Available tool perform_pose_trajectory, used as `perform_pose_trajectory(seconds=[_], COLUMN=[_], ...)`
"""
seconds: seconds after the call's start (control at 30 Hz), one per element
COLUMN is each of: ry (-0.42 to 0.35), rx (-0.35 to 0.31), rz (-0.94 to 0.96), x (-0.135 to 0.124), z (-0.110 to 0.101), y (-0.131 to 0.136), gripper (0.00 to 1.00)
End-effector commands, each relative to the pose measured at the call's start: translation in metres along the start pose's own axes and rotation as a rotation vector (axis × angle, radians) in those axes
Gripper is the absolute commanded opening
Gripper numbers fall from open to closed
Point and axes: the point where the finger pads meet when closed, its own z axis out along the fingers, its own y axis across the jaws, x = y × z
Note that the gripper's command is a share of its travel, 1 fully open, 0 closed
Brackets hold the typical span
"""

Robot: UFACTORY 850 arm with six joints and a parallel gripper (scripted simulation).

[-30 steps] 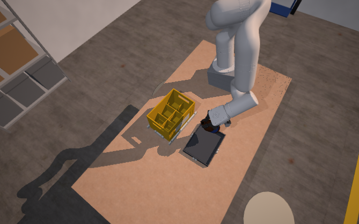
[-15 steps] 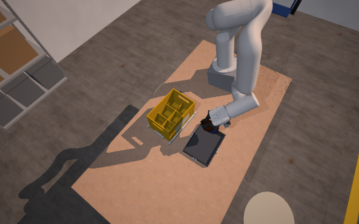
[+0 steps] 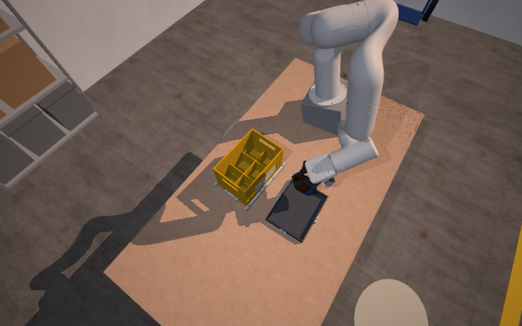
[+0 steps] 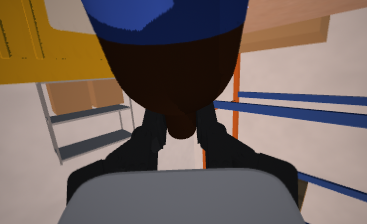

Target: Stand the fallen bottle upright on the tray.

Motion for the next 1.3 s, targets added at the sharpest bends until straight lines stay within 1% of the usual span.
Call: perform_pose_trajectory(seconds=[0.0, 0.83, 1.27], ry=[-0.013, -0.020, -0.065], rx=[-0.001, -0.001, 0.000], rz=[0.002, 0.002, 0.002], x=[-0.0008, -0.0008, -0.0006], z=[-0.0005, -0.0006, -0.0003], y=[0.0007, 0.0008, 0.0006], gripper=[0.00, 0.00, 0.00])
